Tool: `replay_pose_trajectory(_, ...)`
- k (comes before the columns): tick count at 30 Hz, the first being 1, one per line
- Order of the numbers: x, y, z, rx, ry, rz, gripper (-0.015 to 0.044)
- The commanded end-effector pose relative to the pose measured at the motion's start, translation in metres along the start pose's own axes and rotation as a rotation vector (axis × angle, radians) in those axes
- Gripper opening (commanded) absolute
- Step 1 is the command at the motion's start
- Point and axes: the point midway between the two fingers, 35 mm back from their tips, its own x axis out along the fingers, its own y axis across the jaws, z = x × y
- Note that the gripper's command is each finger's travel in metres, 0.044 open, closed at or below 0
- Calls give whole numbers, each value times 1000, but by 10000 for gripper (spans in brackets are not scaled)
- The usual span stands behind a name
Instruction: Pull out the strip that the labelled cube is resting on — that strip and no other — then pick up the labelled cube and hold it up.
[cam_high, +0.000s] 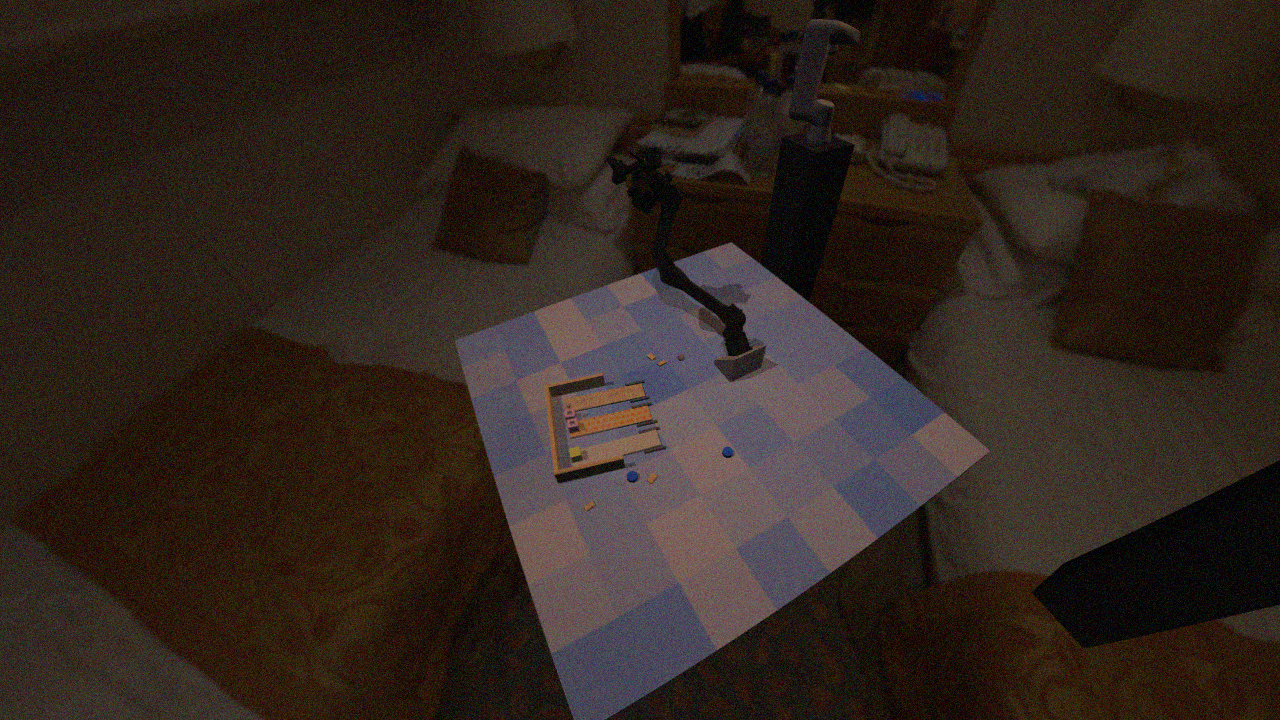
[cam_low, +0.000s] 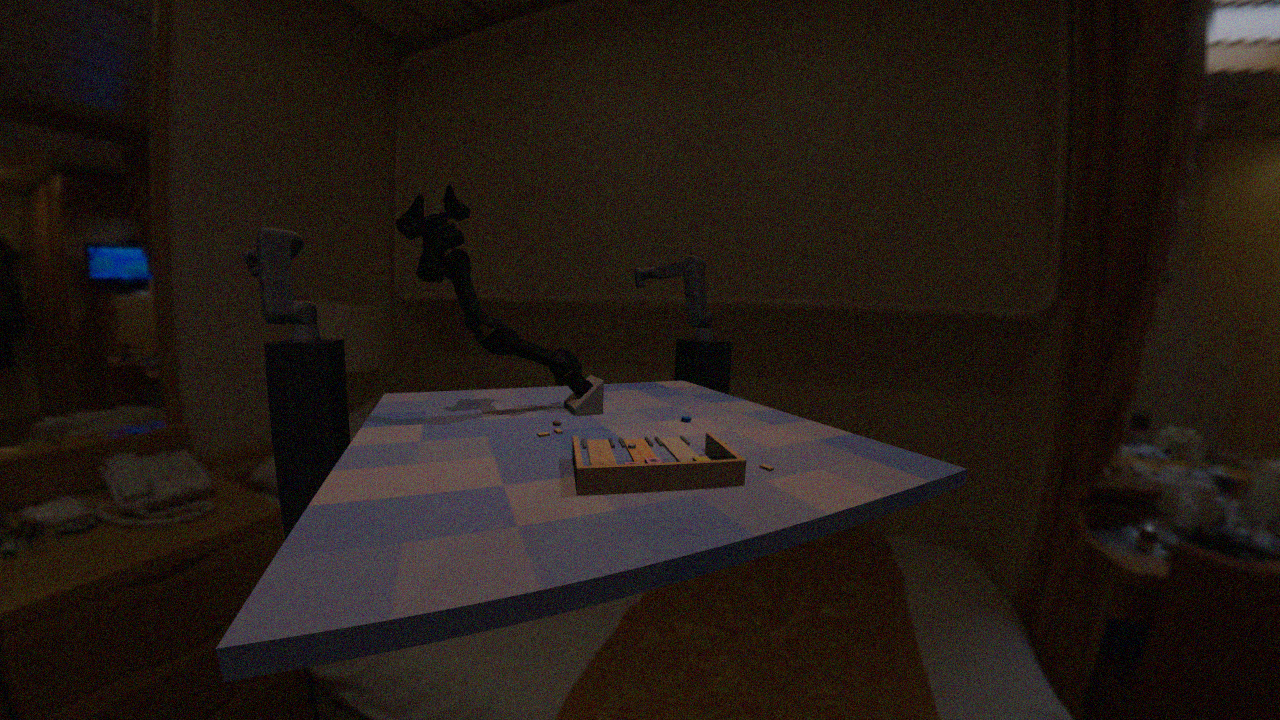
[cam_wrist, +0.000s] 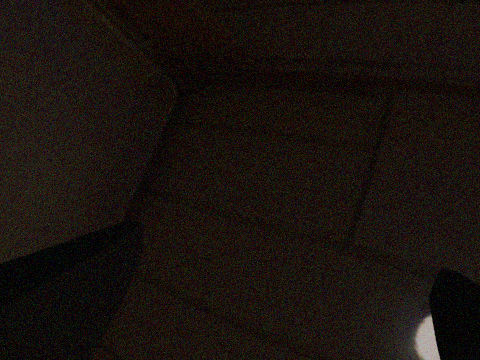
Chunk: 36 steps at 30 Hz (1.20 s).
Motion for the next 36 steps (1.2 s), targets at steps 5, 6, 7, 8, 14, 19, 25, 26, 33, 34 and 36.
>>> replay_pose_trajectory(5,-12,-33,-17,-245,30,24,400)
replay_pose_trajectory(6,-15,-44,-20,-316,36,30,400)
replay_pose_trajectory(7,-17,-54,-23,-387,40,35,400)
replay_pose_trajectory(8,-18,-65,-24,-457,43,40,400)
replay_pose_trajectory(14,-19,-120,-19,-822,27,72,400)
replay_pose_trajectory(19,-11,-159,1,-1103,-12,80,400)
replay_pose_trajectory(25,5,-208,46,-1492,-79,41,400)
replay_pose_trajectory(26,9,-215,55,-1557,-93,30,400)
replay_pose_trajectory(33,32,-247,138,-1996,-218,-93,400)
replay_pose_trajectory(34,35,-250,152,-2055,-239,-119,400)
replay_pose_trajectory(36,40,-254,181,-2173,-283,-180,400)
